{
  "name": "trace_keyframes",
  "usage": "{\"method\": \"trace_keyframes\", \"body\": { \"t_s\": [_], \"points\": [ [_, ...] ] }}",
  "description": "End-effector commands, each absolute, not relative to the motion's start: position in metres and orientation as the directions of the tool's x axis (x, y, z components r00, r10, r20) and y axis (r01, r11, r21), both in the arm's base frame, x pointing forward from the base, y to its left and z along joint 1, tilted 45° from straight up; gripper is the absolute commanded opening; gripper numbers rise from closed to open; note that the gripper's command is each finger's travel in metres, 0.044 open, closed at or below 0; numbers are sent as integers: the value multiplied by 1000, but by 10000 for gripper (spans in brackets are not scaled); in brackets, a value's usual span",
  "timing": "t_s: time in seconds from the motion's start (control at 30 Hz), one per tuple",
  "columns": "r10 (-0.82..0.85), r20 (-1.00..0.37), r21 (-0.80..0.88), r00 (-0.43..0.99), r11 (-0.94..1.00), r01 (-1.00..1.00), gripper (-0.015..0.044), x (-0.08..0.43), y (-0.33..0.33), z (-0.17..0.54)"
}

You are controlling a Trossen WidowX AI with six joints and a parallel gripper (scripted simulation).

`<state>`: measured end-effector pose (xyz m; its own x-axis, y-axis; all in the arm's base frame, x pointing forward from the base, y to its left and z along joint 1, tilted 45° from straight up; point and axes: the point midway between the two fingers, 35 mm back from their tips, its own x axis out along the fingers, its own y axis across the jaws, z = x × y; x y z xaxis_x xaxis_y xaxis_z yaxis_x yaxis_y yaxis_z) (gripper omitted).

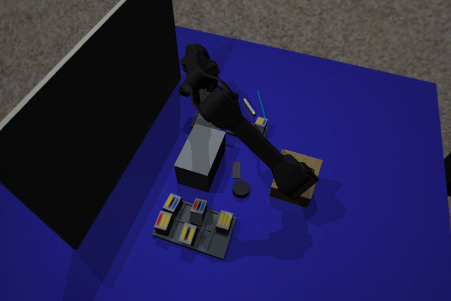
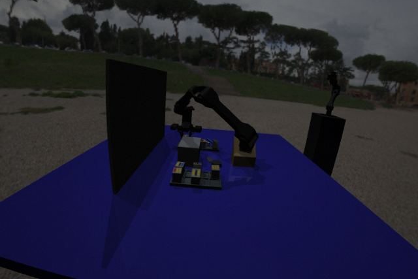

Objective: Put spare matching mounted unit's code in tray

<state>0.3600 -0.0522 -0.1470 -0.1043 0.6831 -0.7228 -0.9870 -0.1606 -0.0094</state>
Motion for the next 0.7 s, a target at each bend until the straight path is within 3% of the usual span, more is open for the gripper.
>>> {"method": "trace_keyframes", "body": {
  "t_s": [0.0, 0.17, 0.67],
  "points": [
    [687, -719, -5, -106, -158, -987, 0, 358, -48, -150],
    [687, -719, -5, -106, -158, -987, 0, 357, -46, -152],
    [684, -722, -9, -105, -161, -987, 394, 359, -49, -150]
  ]
}}
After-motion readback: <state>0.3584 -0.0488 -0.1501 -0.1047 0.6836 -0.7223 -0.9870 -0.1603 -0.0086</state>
